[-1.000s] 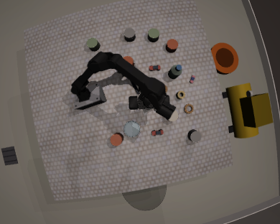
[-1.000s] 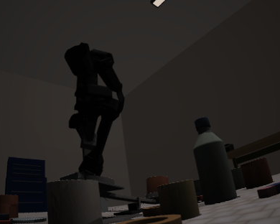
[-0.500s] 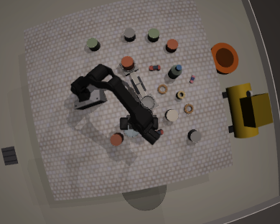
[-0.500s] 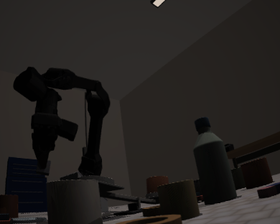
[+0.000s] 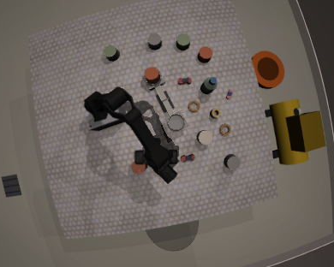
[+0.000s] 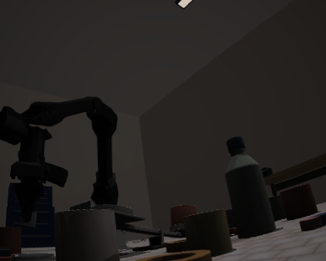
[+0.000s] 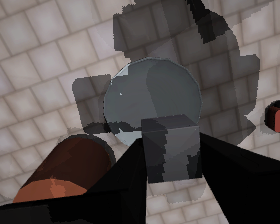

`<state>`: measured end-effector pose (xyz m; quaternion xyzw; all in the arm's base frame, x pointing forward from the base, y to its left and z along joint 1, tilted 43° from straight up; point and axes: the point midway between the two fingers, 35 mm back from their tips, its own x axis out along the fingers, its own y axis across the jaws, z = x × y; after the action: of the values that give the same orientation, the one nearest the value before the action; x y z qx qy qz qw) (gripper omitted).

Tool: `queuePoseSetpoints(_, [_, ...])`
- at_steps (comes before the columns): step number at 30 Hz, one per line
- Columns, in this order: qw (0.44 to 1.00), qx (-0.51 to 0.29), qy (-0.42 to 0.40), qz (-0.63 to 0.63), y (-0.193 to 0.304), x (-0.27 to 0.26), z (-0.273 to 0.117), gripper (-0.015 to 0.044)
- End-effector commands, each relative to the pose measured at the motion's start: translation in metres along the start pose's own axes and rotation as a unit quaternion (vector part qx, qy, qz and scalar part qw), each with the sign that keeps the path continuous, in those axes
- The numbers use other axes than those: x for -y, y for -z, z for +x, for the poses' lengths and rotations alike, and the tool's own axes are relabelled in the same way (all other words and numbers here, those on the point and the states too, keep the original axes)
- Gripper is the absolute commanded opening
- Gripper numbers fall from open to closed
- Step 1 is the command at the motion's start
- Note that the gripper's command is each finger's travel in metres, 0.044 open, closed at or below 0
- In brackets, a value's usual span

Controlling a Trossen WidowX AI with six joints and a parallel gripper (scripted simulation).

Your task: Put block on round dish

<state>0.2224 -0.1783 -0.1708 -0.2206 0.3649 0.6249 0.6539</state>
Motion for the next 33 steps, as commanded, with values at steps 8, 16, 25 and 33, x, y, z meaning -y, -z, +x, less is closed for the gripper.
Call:
queuePoseSetpoints(8, [1.0, 0.001, -0.003, -0.002, 0.0, -0.002, 0.04, 0.0])
queuePoseSetpoints(16, [1.0, 0.002, -0.003, -0.002, 0.0, -0.002, 0.047, 0.0])
queuePoseSetpoints(25, [1.0, 0.002, -0.002, -0.002, -0.001, -0.002, 0.061, 0.0])
queuePoseSetpoints(33, [1.0, -0.003, -0.002, -0.007, 0.0, 0.0, 0.055, 0.0184])
